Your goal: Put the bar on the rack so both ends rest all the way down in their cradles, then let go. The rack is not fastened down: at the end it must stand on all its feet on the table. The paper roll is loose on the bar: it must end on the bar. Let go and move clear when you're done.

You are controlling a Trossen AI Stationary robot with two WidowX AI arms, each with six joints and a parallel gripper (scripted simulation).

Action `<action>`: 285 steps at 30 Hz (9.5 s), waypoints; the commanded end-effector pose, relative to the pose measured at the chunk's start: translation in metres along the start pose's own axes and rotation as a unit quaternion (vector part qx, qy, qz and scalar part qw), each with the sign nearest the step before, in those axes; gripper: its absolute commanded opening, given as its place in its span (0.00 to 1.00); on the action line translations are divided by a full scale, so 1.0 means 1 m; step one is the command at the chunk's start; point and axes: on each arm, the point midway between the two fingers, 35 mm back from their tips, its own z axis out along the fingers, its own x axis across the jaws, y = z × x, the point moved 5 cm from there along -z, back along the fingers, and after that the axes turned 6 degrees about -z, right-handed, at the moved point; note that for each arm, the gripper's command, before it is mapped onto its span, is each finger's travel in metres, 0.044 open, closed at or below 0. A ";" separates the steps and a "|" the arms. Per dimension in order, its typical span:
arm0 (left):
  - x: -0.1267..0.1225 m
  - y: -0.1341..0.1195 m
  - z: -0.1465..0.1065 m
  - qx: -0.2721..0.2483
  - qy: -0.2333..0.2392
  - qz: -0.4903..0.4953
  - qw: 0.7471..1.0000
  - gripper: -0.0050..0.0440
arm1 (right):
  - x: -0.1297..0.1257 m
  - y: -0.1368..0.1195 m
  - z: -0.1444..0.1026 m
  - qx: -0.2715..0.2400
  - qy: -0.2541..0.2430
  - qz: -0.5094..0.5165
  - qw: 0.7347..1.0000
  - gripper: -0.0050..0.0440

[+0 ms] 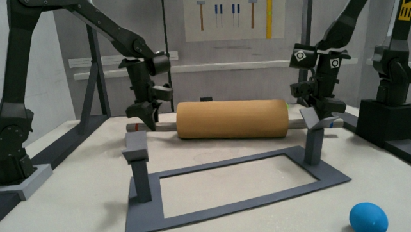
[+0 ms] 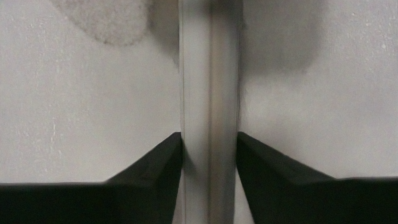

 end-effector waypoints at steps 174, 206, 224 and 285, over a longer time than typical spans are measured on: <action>0.045 0.037 -0.159 -0.024 0.005 -0.057 0.998 0.20 | -0.112 0.016 -0.164 -0.022 0.030 -0.057 0.998 0.20; 0.078 0.045 -0.171 -0.019 0.017 -0.094 0.995 0.20 | -0.180 0.016 -0.176 -0.028 0.030 -0.094 0.995 0.20; 0.094 0.050 -0.179 -0.021 0.020 -0.113 0.993 0.20 | -0.215 0.016 -0.183 -0.031 0.029 -0.113 0.993 0.20; 0.142 0.053 -0.166 -0.018 0.038 -0.173 0.984 0.20 | -0.318 0.013 -0.168 -0.023 0.023 -0.169 0.985 0.20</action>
